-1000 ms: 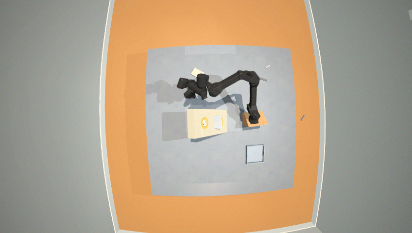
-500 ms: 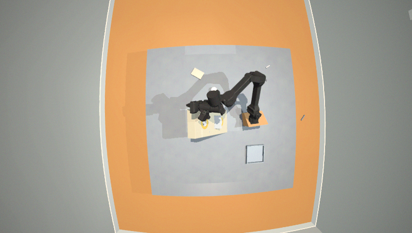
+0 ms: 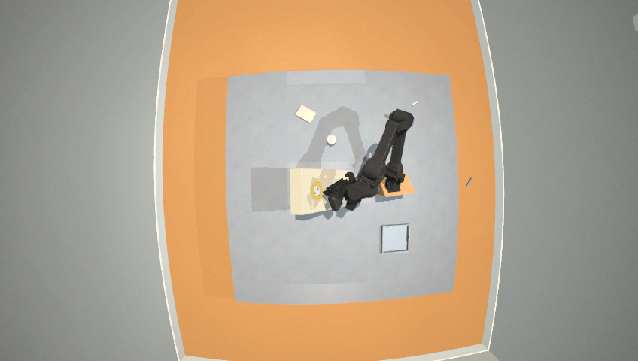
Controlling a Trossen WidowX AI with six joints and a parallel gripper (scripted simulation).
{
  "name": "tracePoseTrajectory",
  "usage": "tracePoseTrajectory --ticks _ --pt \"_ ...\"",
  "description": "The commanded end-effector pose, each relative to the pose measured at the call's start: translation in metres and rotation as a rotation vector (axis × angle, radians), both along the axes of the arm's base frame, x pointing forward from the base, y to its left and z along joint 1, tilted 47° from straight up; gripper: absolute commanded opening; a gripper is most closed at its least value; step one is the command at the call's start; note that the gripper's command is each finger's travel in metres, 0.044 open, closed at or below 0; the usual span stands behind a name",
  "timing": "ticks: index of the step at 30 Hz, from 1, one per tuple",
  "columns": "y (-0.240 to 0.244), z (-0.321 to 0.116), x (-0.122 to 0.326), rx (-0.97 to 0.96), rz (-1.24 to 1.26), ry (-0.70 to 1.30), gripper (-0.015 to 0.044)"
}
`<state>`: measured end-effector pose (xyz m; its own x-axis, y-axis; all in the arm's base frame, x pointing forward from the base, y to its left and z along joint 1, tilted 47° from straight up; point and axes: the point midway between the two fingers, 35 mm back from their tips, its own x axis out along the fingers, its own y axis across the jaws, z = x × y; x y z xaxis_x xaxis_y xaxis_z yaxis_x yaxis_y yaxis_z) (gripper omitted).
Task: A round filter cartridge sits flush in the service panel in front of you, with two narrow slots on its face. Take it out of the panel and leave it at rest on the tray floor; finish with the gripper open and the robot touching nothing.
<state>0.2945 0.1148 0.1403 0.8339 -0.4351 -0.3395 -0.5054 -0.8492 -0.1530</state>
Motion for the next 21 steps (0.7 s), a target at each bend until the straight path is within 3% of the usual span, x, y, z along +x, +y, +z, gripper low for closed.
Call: tracePoseTrajectory --ticks 1,21 --pt "-0.006 -0.009 -0.018 -0.076 0.010 0.027 0.0114" --pt "-0.013 -0.017 -0.002 -0.070 0.006 0.035 0.0114"
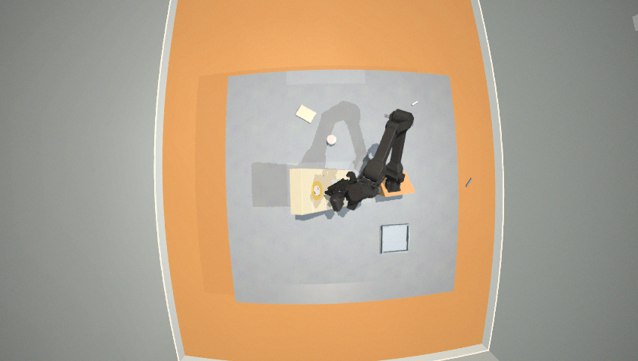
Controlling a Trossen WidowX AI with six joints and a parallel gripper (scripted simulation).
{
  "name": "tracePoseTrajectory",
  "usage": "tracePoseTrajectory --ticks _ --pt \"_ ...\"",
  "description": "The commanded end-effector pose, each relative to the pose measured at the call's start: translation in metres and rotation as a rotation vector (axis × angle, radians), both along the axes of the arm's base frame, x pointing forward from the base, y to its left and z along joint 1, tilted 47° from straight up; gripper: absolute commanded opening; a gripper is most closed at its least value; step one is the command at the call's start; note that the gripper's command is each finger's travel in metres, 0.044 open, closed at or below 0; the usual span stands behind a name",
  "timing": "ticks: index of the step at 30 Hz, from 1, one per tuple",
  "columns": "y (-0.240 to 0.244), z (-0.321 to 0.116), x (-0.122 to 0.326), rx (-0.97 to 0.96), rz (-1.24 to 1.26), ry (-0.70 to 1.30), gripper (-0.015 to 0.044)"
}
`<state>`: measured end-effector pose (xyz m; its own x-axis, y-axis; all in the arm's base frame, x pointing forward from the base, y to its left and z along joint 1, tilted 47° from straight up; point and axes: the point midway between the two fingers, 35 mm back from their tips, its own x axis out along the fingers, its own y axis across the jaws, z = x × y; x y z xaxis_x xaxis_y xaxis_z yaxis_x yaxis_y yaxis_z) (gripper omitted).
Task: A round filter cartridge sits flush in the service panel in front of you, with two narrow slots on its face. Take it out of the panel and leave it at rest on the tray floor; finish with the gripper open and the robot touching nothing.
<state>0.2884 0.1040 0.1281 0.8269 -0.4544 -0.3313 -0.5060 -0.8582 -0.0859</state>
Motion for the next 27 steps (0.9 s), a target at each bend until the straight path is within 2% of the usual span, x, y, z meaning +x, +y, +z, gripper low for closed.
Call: tracePoseTrajectory --ticks 1,27 --pt "-0.002 -0.005 0.005 -0.006 0.003 0.011 0.0114" --pt "-0.021 -0.015 0.035 -0.013 0.007 0.000 0.0114"
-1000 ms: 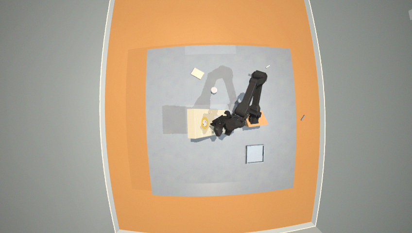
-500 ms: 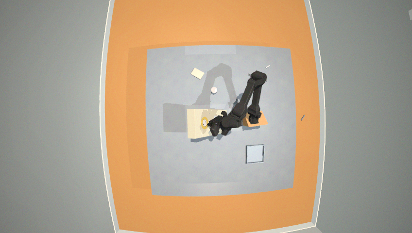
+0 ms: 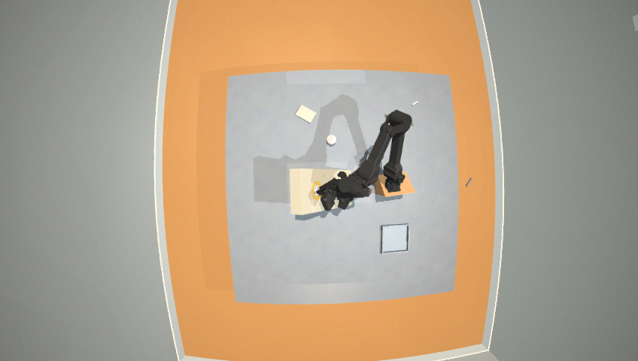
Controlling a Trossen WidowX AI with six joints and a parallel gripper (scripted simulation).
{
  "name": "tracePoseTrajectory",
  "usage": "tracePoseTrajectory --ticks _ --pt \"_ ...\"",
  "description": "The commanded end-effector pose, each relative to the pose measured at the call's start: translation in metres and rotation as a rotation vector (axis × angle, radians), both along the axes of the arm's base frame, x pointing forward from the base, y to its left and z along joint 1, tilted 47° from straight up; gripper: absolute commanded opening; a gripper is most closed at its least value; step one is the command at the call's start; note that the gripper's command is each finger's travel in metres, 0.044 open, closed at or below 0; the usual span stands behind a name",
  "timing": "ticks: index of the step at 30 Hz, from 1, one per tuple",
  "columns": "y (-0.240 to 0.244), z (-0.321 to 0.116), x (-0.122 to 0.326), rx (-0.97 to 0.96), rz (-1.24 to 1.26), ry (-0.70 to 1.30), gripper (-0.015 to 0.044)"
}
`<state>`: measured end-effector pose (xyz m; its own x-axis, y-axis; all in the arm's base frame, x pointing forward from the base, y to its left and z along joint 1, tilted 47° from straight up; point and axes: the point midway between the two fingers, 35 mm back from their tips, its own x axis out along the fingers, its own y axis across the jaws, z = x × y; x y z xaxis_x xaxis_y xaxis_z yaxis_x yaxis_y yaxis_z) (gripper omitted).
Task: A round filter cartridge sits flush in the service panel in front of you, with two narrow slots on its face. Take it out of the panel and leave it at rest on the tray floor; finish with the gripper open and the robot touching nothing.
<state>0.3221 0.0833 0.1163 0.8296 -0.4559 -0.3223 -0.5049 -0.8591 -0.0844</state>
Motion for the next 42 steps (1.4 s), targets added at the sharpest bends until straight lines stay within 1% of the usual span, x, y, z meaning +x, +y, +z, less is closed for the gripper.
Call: tracePoseTrajectory --ticks 1,42 --pt "-0.0003 -0.0034 0.0010 -0.007 0.006 0.007 0.0114" --pt "-0.0014 -0.0043 0.0049 -0.007 0.006 0.007 0.0114"
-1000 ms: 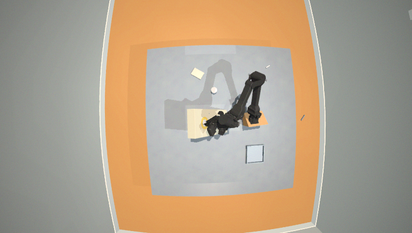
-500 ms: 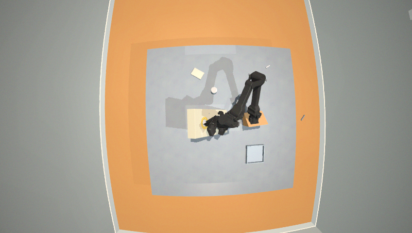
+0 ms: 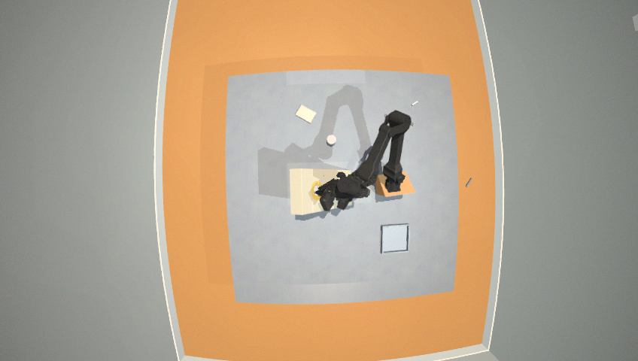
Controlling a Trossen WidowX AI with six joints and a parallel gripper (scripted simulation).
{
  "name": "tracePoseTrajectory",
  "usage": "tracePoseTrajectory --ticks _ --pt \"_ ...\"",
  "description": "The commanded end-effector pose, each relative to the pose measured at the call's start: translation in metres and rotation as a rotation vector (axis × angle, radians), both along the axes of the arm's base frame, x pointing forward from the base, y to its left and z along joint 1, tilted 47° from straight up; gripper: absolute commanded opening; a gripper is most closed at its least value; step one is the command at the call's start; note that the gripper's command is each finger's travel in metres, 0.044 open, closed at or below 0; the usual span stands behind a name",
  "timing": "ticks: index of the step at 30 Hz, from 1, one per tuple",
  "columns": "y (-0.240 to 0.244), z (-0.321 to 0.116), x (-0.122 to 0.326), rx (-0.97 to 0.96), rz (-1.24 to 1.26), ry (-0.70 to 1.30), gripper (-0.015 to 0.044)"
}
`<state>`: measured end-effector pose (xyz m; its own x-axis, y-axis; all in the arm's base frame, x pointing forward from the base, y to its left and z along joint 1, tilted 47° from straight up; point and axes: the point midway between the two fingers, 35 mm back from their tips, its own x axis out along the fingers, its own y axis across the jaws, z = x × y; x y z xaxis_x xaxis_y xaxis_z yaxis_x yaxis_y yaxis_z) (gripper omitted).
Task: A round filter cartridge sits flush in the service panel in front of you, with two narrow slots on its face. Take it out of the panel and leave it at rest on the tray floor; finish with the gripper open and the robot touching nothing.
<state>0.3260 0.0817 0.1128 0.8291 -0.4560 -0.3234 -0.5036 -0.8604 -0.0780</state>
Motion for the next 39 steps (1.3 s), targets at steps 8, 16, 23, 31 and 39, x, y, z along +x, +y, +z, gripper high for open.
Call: tracePoseTrajectory --ticks 8,16,23,31,39 --pt "-0.001 -0.002 0.003 -0.002 0.005 0.003 0.0114" --pt "-0.004 -0.004 0.008 -0.002 0.005 0.002 0.0114" --pt "-0.005 -0.004 0.010 -0.002 0.005 0.002 0.0114" --pt "-0.006 -0.005 0.012 -0.002 0.005 0.002 0.0114" --pt "-0.007 -0.006 0.014 -0.002 0.005 0.002 0.0114"
